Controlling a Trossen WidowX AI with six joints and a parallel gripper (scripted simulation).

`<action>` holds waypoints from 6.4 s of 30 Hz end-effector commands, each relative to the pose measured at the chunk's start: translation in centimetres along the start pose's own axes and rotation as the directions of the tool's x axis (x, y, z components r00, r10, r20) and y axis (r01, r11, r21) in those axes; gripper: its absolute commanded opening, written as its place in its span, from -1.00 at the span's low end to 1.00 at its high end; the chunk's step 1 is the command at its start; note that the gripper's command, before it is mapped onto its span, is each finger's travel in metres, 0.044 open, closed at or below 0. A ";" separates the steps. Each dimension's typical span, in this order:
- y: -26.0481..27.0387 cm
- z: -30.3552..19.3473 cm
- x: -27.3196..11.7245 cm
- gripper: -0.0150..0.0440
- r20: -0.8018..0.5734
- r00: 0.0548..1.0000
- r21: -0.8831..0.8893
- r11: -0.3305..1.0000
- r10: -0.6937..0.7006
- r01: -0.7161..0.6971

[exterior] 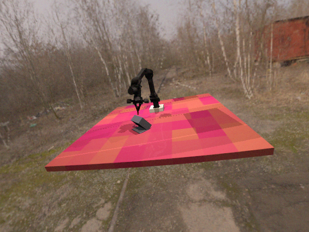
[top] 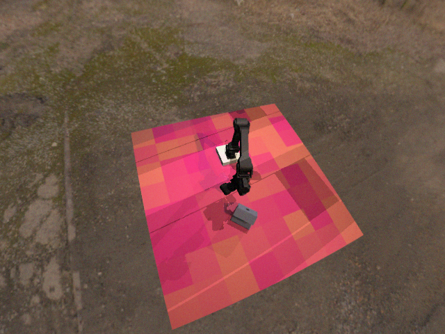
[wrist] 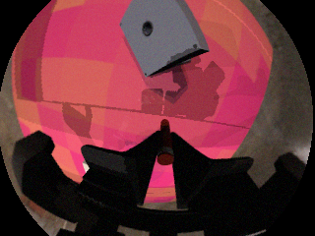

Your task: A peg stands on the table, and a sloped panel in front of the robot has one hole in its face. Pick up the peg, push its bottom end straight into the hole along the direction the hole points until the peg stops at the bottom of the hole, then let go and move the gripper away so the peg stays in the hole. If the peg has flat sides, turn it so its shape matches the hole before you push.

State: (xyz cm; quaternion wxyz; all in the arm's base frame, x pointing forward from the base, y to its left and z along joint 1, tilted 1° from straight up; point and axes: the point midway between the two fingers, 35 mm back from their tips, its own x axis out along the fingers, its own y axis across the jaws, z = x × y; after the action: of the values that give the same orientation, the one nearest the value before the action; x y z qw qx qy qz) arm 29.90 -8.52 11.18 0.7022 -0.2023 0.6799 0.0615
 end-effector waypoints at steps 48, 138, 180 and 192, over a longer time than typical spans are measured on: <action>3.4 3.4 -0.5 -0.49 0.054 0.969 -0.336 0.910 -0.241 0.244; 11.5 8.0 -4.0 -0.49 0.340 0.774 -0.645 0.467 -0.534 0.605; 9.8 10.6 -0.7 -0.49 0.394 0.725 -0.642 0.396 -0.565 0.657; 9.2 11.1 -0.1 -0.49 0.395 0.725 -0.637 0.400 -0.565 0.659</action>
State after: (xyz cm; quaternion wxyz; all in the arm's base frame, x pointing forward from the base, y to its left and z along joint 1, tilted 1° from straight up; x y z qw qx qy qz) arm 36.72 4.21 9.73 0.5677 -0.6996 0.4263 0.0807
